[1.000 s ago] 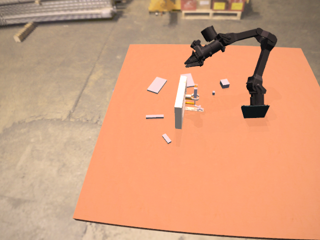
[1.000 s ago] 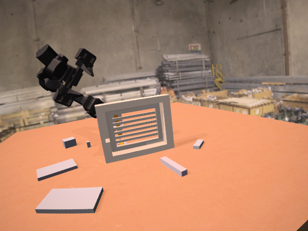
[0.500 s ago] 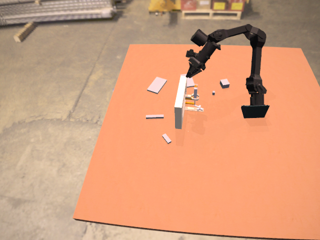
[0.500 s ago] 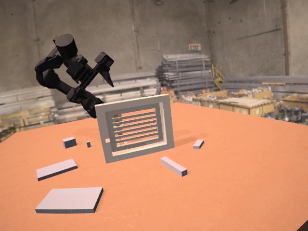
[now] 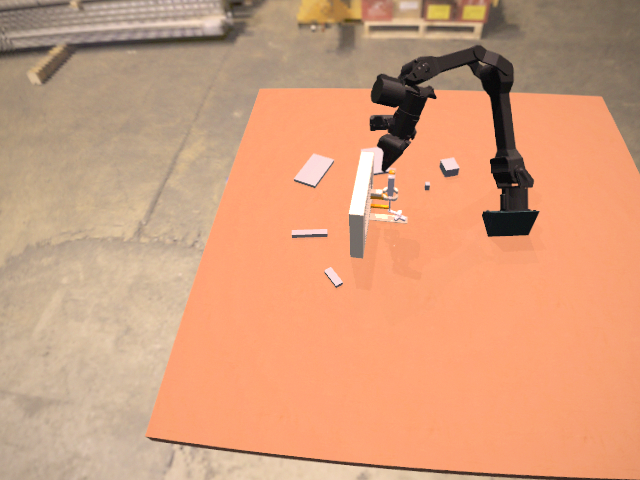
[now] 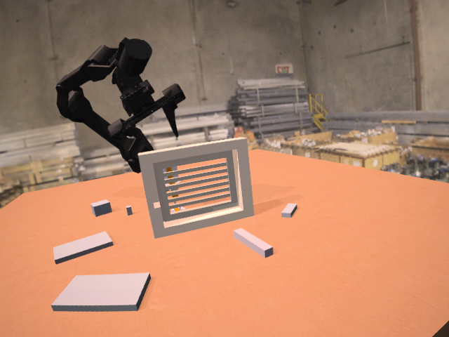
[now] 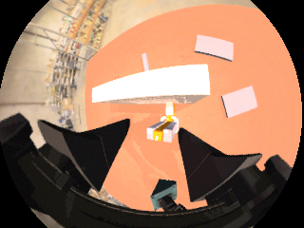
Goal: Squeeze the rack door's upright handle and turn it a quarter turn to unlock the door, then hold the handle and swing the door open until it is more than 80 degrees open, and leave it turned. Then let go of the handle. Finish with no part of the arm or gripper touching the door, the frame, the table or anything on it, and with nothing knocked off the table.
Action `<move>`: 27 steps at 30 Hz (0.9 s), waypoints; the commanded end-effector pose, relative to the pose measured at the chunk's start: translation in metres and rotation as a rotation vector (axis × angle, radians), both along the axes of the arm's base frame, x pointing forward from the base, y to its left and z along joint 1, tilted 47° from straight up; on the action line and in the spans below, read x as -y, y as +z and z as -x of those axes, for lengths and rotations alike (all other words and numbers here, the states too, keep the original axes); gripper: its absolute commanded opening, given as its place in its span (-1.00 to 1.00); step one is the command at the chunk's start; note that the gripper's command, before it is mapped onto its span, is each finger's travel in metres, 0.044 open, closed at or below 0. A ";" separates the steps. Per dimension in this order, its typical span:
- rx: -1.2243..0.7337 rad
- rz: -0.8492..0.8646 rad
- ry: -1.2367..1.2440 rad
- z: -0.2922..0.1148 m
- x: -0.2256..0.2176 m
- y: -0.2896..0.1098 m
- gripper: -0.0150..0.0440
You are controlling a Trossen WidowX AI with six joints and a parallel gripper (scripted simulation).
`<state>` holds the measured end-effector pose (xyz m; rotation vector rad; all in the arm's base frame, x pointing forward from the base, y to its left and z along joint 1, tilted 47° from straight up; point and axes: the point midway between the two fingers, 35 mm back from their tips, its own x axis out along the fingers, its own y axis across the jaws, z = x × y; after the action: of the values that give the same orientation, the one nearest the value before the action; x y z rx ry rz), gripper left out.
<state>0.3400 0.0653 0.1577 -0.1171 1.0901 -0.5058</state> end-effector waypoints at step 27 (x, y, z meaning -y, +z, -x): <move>-0.236 0.381 -0.035 0.009 -0.009 -0.012 0.52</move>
<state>0.3294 0.0774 0.1503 -0.4993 1.2021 -0.7383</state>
